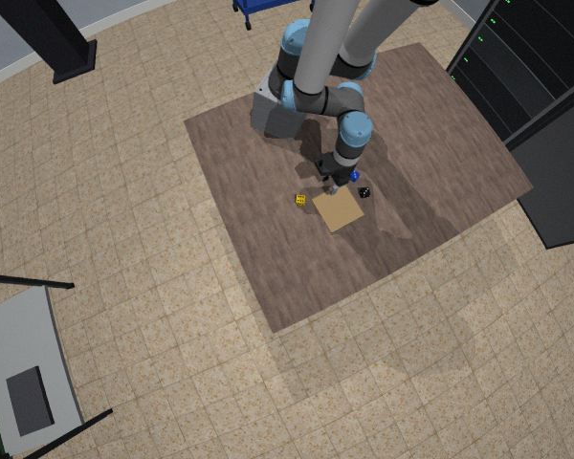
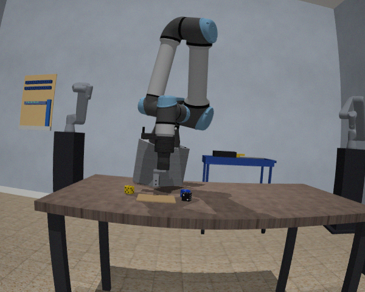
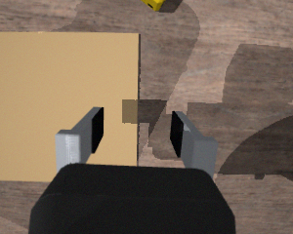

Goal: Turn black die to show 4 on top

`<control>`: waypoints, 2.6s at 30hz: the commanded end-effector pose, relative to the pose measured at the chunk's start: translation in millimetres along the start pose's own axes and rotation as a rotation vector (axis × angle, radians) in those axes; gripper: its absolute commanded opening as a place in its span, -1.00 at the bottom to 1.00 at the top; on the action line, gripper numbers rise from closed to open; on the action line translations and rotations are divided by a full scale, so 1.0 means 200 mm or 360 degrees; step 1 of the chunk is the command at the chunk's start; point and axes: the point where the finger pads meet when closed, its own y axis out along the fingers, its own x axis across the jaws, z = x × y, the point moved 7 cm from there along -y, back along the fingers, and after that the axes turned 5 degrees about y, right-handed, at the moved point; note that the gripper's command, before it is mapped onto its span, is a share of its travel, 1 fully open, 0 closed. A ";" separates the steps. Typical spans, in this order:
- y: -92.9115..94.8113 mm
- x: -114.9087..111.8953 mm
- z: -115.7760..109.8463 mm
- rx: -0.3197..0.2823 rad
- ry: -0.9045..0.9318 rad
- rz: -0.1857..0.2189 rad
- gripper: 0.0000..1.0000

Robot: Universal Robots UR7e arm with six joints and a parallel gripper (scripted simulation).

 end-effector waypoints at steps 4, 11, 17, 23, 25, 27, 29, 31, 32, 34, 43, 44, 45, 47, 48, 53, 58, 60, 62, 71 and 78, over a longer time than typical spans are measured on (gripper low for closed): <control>0.00 0.02 -0.20 0.0007 0.0013 -0.0002 1.00; 0.00 0.03 -0.31 0.0007 0.0013 -0.0002 1.00; 0.00 0.04 -0.41 0.0007 0.0013 -0.0002 1.00; 0.00 0.05 -0.50 0.0007 0.0013 -0.0002 1.00; 0.00 0.05 -0.50 0.0007 0.0013 -0.0002 1.00; 0.00 0.05 -0.52 0.0007 0.0013 -0.0002 1.00; 0.00 0.05 -0.54 0.0007 0.0013 -0.0002 1.00; 0.00 0.05 -0.55 0.0007 0.0013 -0.0002 1.00; 0.00 0.05 -0.56 0.0007 0.0013 -0.0002 1.00; 0.00 0.05 -0.57 0.0007 0.0013 -0.0002 1.00; 0.00 0.06 -0.59 0.0007 0.0013 -0.0002 1.00; 0.00 0.06 -0.59 0.0007 0.0013 -0.0002 1.00; 0.00 0.06 -0.59 0.0007 0.0013 -0.0002 1.00; 0.00 0.06 -0.59 0.0007 0.0013 -0.0002 1.00; 0.00 0.06 -0.59 0.0007 0.0013 -0.0002 1.00; 0.00 0.06 -0.59 0.0007 0.0013 -0.0002 1.00; 0.00 0.06 -0.59 0.0007 0.0013 -0.0002 1.00; 0.00 0.06 -0.59 0.0007 0.0013 -0.0002 1.00; 0.00 0.06 -0.59 0.0007 0.0013 -0.0002 1.00; 0.00 0.06 -0.59 0.0007 0.0013 -0.0002 1.00; 0.00 0.06 -0.59 0.0007 0.0013 -0.0002 1.00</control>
